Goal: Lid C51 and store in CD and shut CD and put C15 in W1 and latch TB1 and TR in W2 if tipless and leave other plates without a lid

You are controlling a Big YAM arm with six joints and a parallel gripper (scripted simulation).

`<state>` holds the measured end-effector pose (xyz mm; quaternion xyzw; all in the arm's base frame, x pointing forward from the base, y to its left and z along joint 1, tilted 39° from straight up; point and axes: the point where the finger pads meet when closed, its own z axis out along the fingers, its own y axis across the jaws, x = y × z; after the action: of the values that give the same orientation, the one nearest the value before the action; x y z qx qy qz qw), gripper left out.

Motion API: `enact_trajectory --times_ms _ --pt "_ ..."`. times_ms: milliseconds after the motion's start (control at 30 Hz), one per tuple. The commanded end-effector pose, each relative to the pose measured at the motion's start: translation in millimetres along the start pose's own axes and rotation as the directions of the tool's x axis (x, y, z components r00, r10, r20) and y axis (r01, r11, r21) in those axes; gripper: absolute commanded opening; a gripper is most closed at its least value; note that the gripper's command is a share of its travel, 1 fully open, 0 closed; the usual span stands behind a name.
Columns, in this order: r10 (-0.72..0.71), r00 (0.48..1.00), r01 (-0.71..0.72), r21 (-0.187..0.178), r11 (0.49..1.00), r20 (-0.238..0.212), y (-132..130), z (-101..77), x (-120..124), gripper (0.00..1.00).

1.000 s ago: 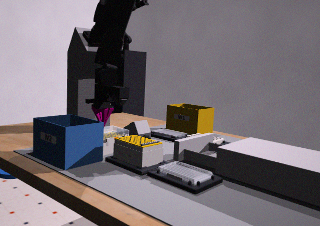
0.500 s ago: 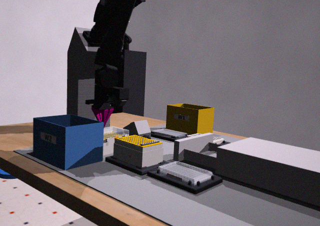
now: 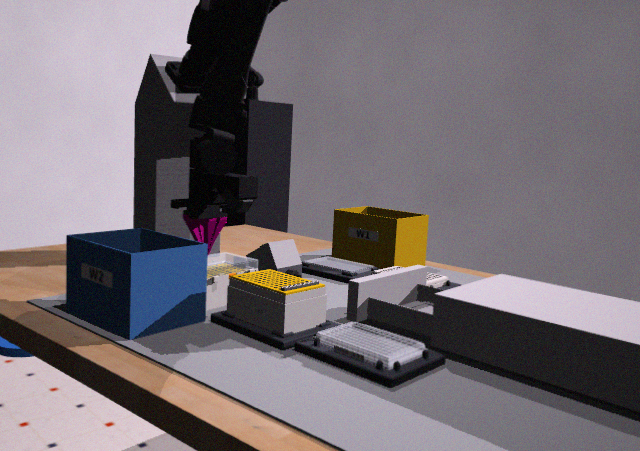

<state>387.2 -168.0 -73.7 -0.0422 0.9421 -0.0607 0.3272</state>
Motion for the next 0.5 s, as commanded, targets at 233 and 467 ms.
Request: enact_trajectory --times_ms 233,467 --pt "-0.001 1.000 0.001 0.001 1.000 0.013 0.8 12.5 -7.3 0.00" --pt "-0.001 1.000 0.001 0.001 1.000 0.013 0.8 14.2 -7.3 0.00"
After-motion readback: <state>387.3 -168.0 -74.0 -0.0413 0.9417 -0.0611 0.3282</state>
